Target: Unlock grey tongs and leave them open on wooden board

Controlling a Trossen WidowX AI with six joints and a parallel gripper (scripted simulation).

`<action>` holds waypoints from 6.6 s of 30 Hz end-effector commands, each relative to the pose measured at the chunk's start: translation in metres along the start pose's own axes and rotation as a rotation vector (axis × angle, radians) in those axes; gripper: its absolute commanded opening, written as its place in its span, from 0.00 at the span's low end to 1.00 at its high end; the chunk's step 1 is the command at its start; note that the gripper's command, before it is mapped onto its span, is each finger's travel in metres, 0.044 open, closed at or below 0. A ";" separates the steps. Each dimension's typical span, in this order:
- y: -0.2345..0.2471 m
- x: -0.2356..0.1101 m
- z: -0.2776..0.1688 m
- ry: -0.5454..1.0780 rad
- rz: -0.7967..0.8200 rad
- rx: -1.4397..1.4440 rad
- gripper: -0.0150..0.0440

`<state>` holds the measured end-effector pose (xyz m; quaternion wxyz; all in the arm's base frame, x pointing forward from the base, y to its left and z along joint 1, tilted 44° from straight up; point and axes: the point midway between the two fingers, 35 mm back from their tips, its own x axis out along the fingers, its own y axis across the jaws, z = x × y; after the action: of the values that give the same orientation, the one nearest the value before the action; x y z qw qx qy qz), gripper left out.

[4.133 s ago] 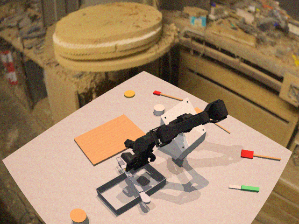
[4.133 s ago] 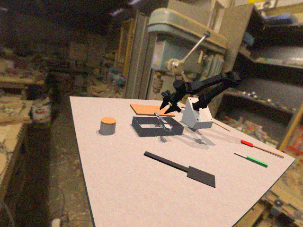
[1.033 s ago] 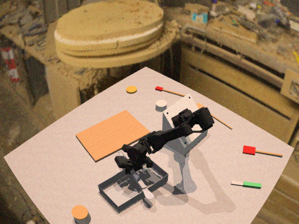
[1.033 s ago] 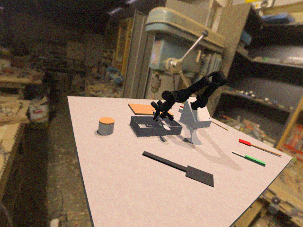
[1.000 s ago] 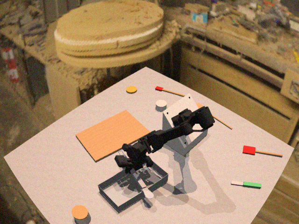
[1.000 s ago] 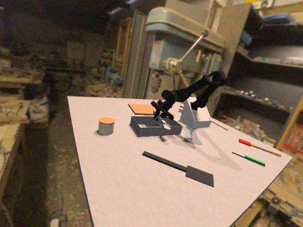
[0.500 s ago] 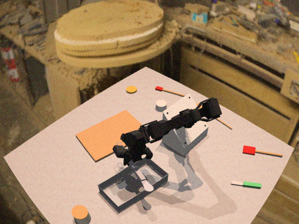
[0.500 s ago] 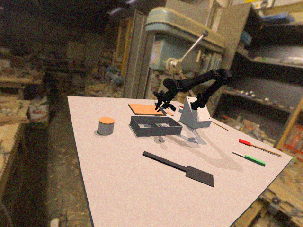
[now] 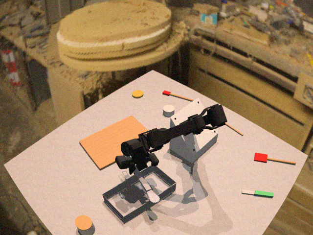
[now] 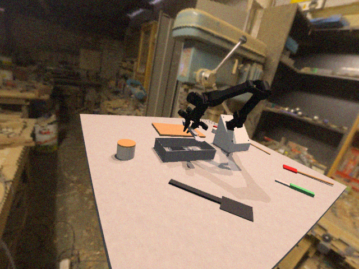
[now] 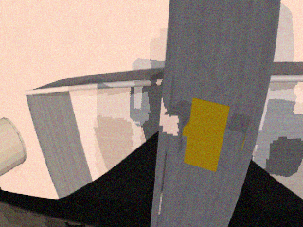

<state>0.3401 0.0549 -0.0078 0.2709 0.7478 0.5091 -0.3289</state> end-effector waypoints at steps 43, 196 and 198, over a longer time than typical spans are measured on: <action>0.019 -0.010 0.023 0.045 -0.344 -0.186 0.00; 0.015 -0.144 0.322 -0.578 0.788 -1.588 0.00; 0.015 -0.144 0.322 -0.578 0.788 -1.588 0.00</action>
<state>0.2454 -0.2712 -0.1039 0.9100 0.3522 0.2110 0.0573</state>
